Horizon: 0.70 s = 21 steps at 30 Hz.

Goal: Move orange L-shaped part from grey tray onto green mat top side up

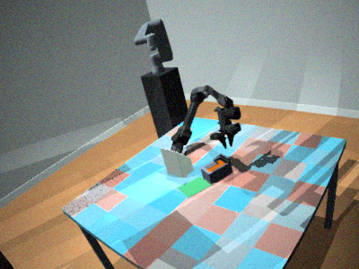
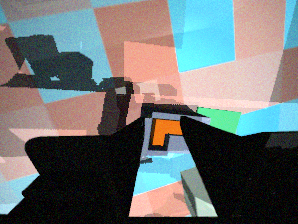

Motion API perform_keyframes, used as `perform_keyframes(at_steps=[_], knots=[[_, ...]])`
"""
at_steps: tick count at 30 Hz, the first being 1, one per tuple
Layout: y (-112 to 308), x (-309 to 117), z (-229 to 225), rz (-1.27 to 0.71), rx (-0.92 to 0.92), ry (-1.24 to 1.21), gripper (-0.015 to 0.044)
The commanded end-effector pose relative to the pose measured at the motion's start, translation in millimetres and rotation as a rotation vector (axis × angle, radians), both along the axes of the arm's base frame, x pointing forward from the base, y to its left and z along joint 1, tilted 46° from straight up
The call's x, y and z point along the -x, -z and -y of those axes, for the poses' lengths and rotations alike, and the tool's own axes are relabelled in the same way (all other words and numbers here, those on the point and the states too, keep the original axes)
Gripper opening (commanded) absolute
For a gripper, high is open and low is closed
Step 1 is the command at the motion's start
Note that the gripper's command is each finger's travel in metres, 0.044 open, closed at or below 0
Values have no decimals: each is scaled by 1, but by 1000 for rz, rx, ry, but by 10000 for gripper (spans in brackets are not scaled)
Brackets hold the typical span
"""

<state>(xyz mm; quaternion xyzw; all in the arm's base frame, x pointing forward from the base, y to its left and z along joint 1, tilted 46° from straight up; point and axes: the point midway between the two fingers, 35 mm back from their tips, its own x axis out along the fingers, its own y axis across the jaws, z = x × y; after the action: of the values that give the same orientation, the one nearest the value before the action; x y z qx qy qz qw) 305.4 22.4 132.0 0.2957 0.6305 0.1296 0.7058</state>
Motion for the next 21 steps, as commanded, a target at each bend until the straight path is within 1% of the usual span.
perform_keyframes(at_steps=[1,9,12,16,21], knots=[[8,43,-20,-214,-218,33,180],[10,43,-21,-214,-217,34,180],[25,40,-35,-214,-214,34,180],[53,40,-67,-213,-218,34,180],[59,41,-73,-213,-221,33,180]])
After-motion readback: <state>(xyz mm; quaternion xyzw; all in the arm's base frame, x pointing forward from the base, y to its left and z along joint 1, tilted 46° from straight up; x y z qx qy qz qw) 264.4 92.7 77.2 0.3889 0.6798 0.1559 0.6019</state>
